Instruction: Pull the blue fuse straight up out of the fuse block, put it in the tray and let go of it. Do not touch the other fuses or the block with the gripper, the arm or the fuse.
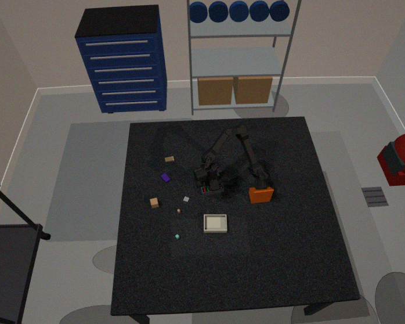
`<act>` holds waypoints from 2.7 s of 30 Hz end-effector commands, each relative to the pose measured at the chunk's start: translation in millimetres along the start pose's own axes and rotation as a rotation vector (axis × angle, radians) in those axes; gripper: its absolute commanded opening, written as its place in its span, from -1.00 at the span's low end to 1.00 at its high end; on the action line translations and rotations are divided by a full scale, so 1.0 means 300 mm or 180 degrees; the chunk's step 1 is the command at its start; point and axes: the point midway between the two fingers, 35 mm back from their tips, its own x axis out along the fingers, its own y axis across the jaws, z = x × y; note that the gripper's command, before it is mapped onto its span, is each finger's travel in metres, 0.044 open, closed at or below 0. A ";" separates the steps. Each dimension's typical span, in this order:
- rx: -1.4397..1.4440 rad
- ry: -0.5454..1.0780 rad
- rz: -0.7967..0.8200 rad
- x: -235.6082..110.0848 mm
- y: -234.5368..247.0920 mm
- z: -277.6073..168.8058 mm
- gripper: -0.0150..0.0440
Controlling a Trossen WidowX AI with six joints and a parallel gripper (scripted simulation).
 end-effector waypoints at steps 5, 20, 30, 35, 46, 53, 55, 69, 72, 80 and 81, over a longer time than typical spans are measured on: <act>0.0017 -0.0012 -0.0005 -0.017 -0.001 0.002 -0.49; 0.0013 -0.0008 -0.0005 -0.042 0.001 0.001 -0.49; 0.0012 -0.0010 -0.0005 -0.084 0.000 0.001 -0.49; 0.0011 -0.0010 -0.0005 -0.111 0.001 0.001 -0.49; 0.0007 -0.0037 -0.0016 -0.131 -0.043 0.090 -0.49; 0.0004 -0.0062 -0.0024 -0.143 -0.087 0.211 -0.49; 0.0003 -0.0067 -0.0026 -0.146 -0.097 0.247 -0.49; 0.0006 -0.0074 -0.0025 -0.150 -0.130 0.512 -0.49; 0.0009 -0.0069 -0.0023 -0.147 -0.129 0.570 -0.49; 0.0020 -0.0046 -0.0018 -0.132 -0.113 0.722 -0.49; 0.0021 -0.0044 -0.0017 -0.130 -0.112 0.732 -0.49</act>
